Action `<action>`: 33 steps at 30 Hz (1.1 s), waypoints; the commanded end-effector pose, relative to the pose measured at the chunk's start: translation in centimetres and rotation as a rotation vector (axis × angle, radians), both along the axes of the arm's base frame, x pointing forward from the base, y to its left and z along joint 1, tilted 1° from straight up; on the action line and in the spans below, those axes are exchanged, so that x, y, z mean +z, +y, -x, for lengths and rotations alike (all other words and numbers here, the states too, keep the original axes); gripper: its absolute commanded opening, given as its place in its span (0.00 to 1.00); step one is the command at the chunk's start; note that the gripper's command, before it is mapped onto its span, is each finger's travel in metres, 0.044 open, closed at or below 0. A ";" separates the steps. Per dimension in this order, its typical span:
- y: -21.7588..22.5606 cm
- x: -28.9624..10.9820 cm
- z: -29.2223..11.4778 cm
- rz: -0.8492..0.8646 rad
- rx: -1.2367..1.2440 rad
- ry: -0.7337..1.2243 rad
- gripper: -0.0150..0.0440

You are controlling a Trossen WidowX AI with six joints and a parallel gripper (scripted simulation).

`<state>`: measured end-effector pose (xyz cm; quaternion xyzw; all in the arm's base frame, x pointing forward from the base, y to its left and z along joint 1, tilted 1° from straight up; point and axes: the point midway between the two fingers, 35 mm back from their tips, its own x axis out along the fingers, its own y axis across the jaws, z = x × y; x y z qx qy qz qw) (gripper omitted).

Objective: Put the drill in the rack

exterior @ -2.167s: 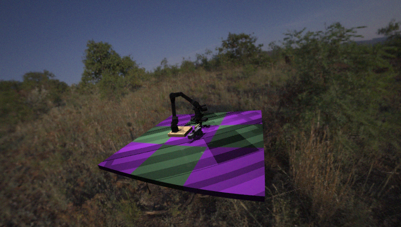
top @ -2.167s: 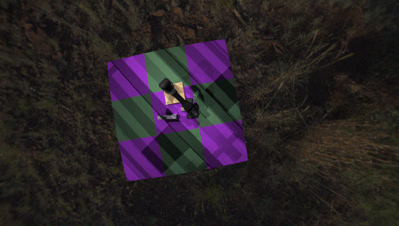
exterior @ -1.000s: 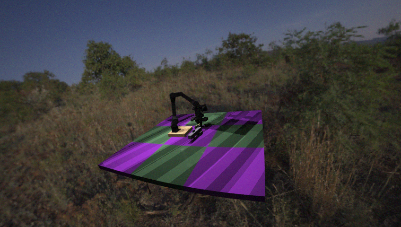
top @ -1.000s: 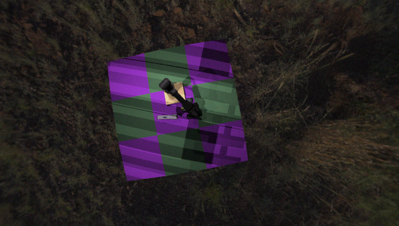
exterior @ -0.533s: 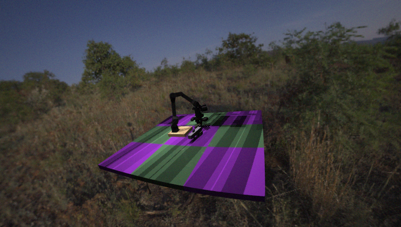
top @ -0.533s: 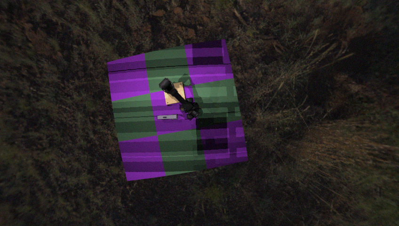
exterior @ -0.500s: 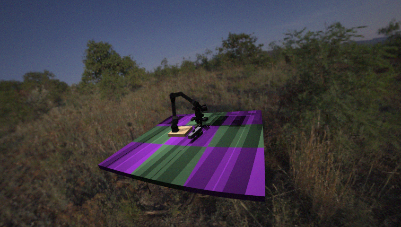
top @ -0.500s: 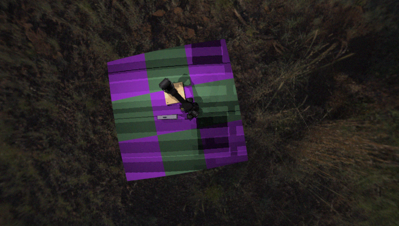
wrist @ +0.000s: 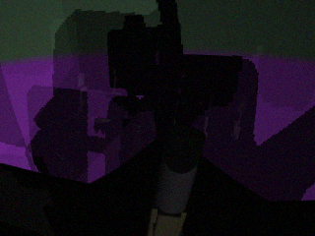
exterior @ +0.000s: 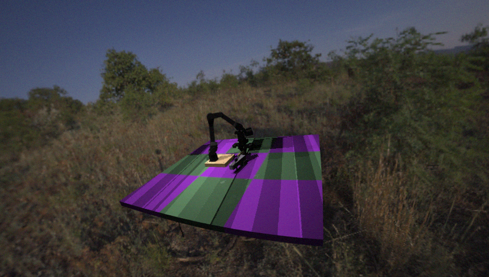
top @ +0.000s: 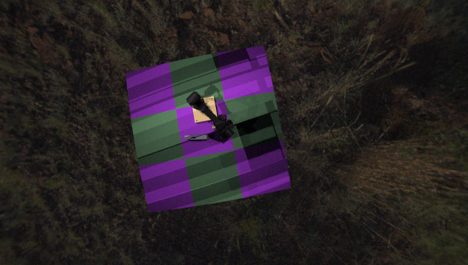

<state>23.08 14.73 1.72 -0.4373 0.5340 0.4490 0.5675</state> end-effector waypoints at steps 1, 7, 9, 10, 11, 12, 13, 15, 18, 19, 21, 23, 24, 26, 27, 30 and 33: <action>-0.4 -0.7 0.2 0.016 0.001 0.011 0.25; -0.4 -0.7 0.2 0.016 0.001 0.011 0.25; -0.4 -0.7 0.2 0.016 0.001 0.011 0.25; -0.4 -0.7 0.2 0.016 0.001 0.011 0.25; -0.4 -0.7 0.2 0.016 0.001 0.011 0.25; -0.4 -0.7 0.2 0.016 0.001 0.011 0.25; -0.4 -0.7 0.2 0.016 0.001 0.011 0.25; -0.4 -0.7 0.2 0.016 0.001 0.011 0.25; 0.0 0.0 0.0 0.000 0.000 0.000 0.39; 0.0 0.0 0.0 0.000 0.000 0.000 0.43; 0.0 0.0 0.0 0.000 0.000 0.000 0.52; 0.0 0.0 0.0 0.000 0.000 0.000 0.61; 0.0 0.0 0.0 0.000 0.000 0.000 0.65; 0.0 0.0 0.0 0.000 0.000 0.000 0.74; 0.0 0.0 0.0 0.000 0.000 0.000 0.79; 0.0 0.0 0.0 0.000 0.000 0.000 0.92; 0.0 0.6 0.0 0.005 0.000 0.003 1.00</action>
